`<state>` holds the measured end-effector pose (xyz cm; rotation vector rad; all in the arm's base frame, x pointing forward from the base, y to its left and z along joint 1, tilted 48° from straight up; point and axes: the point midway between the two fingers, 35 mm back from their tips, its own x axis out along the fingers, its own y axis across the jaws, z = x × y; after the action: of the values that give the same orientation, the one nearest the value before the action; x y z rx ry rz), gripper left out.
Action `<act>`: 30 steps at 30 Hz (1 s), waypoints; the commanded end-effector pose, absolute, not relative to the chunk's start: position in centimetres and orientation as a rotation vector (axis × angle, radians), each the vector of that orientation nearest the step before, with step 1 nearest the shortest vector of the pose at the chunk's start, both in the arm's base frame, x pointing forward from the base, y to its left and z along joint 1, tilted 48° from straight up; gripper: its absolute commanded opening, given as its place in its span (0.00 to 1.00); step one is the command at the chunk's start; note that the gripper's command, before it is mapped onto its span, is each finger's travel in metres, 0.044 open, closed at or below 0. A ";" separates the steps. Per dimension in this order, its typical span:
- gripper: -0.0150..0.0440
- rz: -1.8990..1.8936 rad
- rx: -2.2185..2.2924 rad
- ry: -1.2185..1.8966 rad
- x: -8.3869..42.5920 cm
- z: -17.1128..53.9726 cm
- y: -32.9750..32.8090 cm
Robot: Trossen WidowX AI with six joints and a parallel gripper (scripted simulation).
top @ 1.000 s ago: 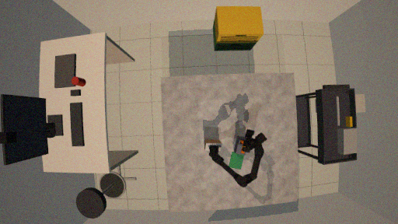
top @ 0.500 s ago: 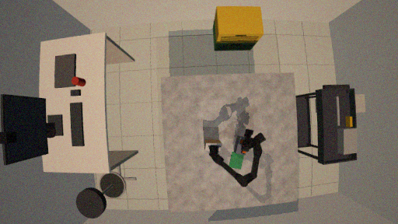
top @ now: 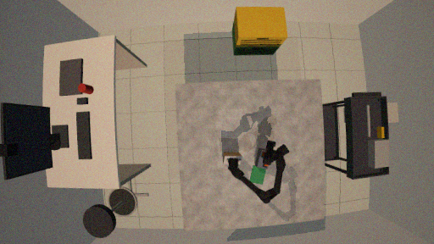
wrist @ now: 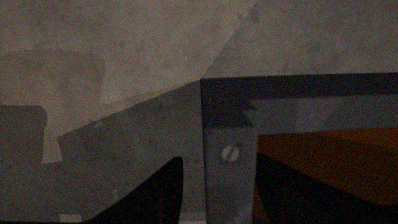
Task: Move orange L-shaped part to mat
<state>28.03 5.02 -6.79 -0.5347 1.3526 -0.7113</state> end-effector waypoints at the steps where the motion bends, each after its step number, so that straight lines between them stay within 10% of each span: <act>1: 0.56 -0.715 -0.549 1.357 27.8 -6.8 4.7; 30: 0.56 -0.712 -0.546 1.360 27.1 0.6 12.9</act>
<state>27.37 11.69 -1.18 -0.5629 1.3602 -0.7067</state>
